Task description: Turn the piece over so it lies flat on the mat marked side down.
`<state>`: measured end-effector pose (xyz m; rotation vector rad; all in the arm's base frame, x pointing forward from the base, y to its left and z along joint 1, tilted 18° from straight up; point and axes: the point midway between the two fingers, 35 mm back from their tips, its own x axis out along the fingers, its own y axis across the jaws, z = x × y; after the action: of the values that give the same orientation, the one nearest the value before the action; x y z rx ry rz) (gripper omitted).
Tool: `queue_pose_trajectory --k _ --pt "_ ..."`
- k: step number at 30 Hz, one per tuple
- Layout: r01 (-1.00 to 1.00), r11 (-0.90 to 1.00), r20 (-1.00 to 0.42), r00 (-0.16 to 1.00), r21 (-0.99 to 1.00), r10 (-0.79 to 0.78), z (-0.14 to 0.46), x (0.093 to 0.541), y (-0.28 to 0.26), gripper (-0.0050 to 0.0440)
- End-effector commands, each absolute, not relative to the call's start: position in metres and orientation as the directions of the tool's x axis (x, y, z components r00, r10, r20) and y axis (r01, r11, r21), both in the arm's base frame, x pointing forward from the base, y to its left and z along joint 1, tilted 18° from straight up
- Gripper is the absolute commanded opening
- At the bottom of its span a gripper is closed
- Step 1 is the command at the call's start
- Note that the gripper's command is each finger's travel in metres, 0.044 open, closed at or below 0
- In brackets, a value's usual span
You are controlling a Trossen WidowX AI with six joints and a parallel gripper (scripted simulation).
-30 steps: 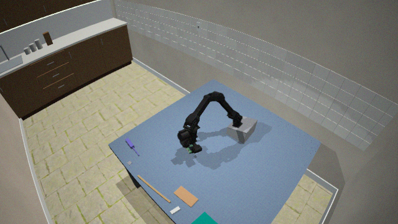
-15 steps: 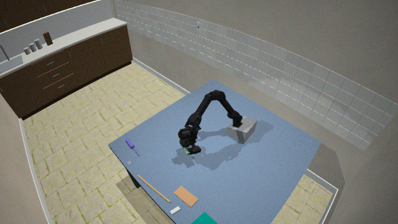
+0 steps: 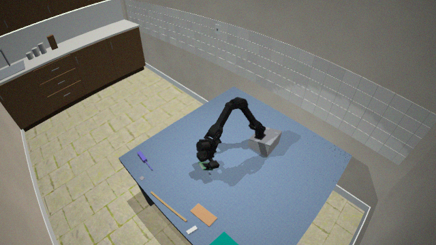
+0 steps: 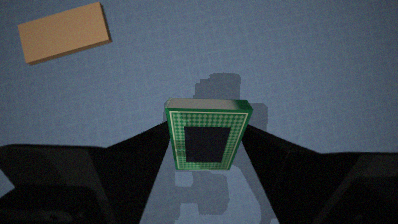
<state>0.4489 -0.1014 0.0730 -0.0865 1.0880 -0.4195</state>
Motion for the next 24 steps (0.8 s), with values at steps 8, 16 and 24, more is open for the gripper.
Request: queue_pose_trajectory --k 8,16,24 --pt "0.281 0.919 -0.769 0.51 -0.276 -0.387 0.075 0.459 -0.105 0.0" --pt "0.282 0.919 -0.749 0.537 -0.275 -0.389 0.072 0.464 -0.106 0.0" --pt "0.279 0.92 -0.68 0.619 -0.277 -0.393 0.073 0.473 -0.109 0.0"
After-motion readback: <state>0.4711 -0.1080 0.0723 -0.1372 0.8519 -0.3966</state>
